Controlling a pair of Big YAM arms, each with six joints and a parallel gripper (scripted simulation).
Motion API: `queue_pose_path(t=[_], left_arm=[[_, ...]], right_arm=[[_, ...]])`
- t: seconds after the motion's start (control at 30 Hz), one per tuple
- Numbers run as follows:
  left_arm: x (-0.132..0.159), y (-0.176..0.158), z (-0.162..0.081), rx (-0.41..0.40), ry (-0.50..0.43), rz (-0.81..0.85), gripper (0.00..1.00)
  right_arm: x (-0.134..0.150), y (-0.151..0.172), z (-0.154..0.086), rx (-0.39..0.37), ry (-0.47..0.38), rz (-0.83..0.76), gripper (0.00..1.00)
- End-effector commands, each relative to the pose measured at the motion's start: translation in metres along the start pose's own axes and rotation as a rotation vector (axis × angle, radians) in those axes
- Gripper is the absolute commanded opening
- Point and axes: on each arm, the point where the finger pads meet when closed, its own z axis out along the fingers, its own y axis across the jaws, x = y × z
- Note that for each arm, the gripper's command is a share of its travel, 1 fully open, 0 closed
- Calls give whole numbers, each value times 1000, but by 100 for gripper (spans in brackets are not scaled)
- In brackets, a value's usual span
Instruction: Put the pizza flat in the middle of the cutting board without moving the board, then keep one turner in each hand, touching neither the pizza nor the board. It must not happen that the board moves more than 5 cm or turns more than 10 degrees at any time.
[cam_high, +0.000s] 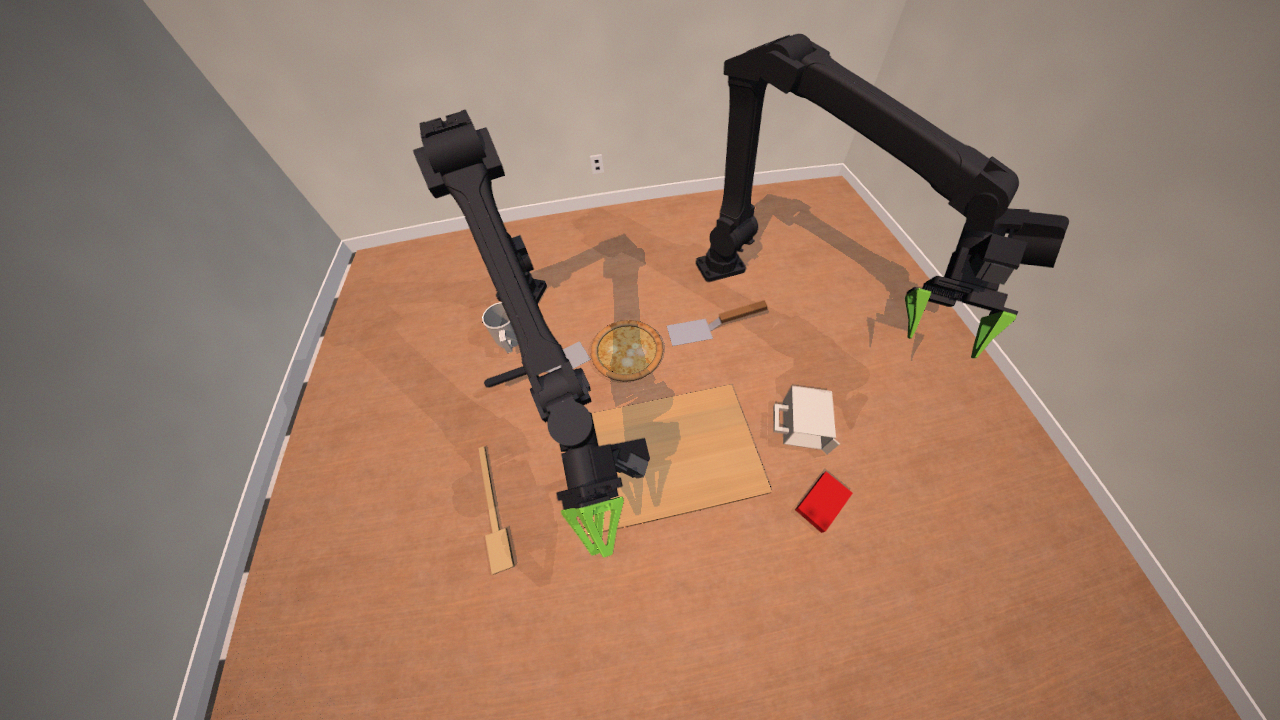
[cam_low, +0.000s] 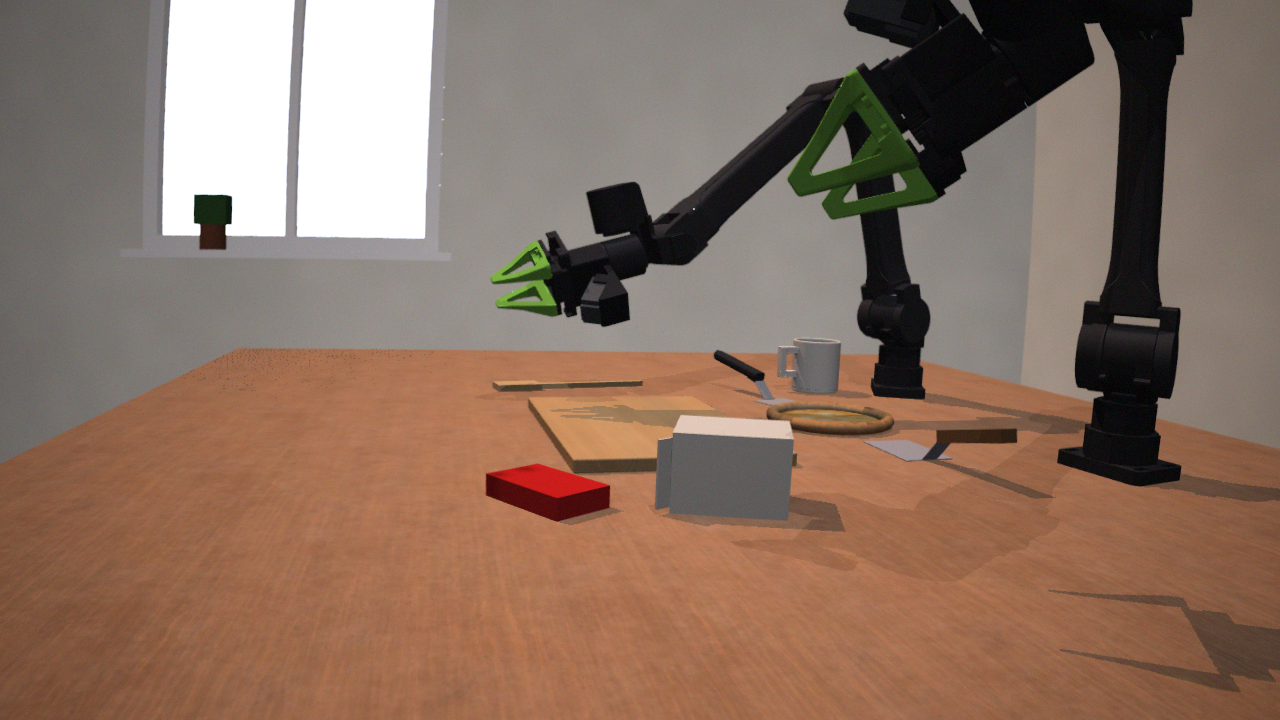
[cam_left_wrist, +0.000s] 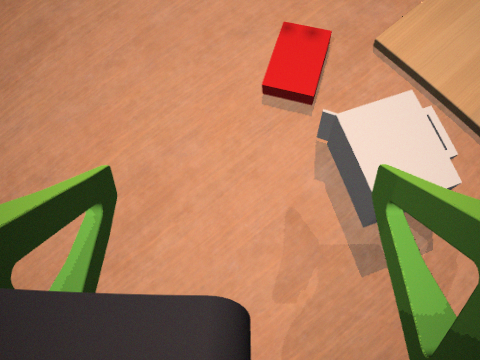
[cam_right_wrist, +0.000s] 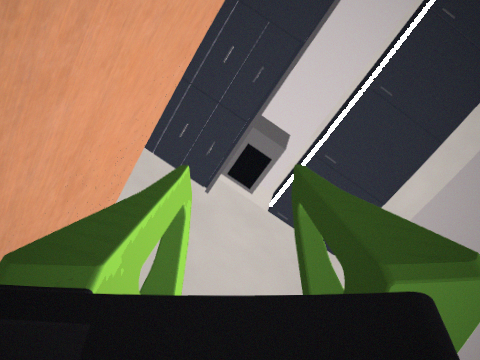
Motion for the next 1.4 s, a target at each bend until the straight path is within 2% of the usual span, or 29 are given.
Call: queue_pose_path(t=[0.0,0.53,0.57,0.63,0.73,0.8,1.1,1.13,1.37], left_arm=[[-5,1,-3,-7,-4,9,100],[-5,1,-3,-7,-4,9,100],[9,-3,6,15,6,-21,48],[5,0,4,10,3,-13,48],[-6,2,-3,-7,-4,9,48],[-7,2,-4,-8,-5,11,48],[-7,2,-4,-8,-5,11,48],[-7,2,-4,-8,-5,11,48],[-7,2,-4,-8,-5,11,48]], right_arm=[[4,-7,-1,12,6,3,38],[4,-7,-1,12,6,3,38],[-3,4,2,-8,-5,4,38],[-2,3,2,-7,-4,4,38],[12,-22,-3,33,16,14,38],[14,-27,-3,44,22,16,38],[14,-27,-3,43,22,16,38],[14,-27,-3,43,22,16,48],[14,-27,-3,43,22,16,48]])
